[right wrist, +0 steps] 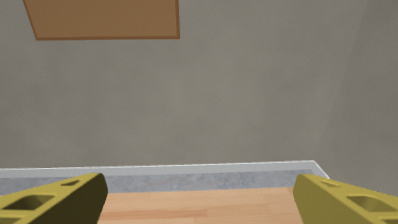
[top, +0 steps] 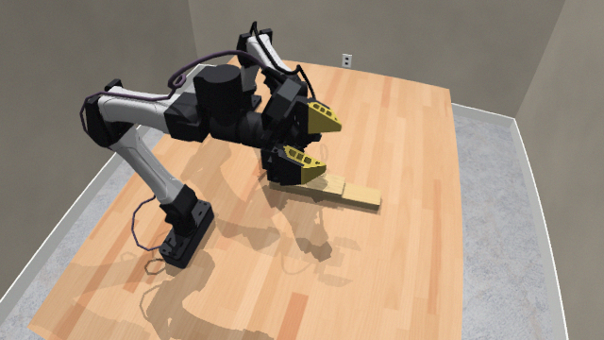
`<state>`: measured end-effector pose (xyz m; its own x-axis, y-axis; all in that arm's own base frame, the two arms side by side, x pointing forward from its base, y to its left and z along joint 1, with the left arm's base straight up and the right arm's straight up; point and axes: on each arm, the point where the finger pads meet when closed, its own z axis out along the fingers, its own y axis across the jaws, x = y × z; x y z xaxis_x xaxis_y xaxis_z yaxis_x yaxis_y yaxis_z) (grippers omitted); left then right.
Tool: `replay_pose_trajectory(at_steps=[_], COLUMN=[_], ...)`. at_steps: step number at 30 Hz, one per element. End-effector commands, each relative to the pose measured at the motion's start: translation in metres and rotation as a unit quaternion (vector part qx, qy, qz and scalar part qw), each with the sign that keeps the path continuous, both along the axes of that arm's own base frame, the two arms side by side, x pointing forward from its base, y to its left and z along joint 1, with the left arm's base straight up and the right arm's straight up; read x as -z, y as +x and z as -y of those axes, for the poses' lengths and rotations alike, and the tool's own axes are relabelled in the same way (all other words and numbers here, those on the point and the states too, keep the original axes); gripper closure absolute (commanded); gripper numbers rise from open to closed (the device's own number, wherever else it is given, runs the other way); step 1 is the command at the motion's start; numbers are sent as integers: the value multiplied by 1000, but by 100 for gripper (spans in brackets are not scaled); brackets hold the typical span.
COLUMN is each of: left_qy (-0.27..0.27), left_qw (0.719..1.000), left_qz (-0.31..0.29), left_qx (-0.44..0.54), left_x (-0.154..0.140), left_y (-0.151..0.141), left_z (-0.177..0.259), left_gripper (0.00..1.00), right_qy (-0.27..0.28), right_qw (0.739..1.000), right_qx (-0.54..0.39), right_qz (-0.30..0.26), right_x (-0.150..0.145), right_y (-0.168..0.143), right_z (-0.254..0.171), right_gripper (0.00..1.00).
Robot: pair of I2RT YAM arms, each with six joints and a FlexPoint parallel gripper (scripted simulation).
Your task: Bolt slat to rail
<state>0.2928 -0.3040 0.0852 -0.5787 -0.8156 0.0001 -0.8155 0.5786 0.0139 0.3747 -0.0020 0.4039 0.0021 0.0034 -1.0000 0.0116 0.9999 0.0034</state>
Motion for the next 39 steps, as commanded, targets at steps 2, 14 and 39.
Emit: replay_pose_trajectory(at_steps=[2,14,39], left_qy=[-7,-4,-17], left_qw=[1000,1000,1000], left_qz=[9,6,18], left_qx=[-5,-7,-6], left_x=[-9,-9,-18], left_y=[5,-6,-8], left_z=[0,7,12], left_gripper=[86,86,86], right_qy=[-2,-2,-2], right_qw=[1000,1000,1000], right_qx=[-6,-6,-6], right_qz=[3,3,3], right_x=[-1,-1,-1], right_y=[0,0,0], right_z=[-2,-2,-2], right_gripper=[0,0,0])
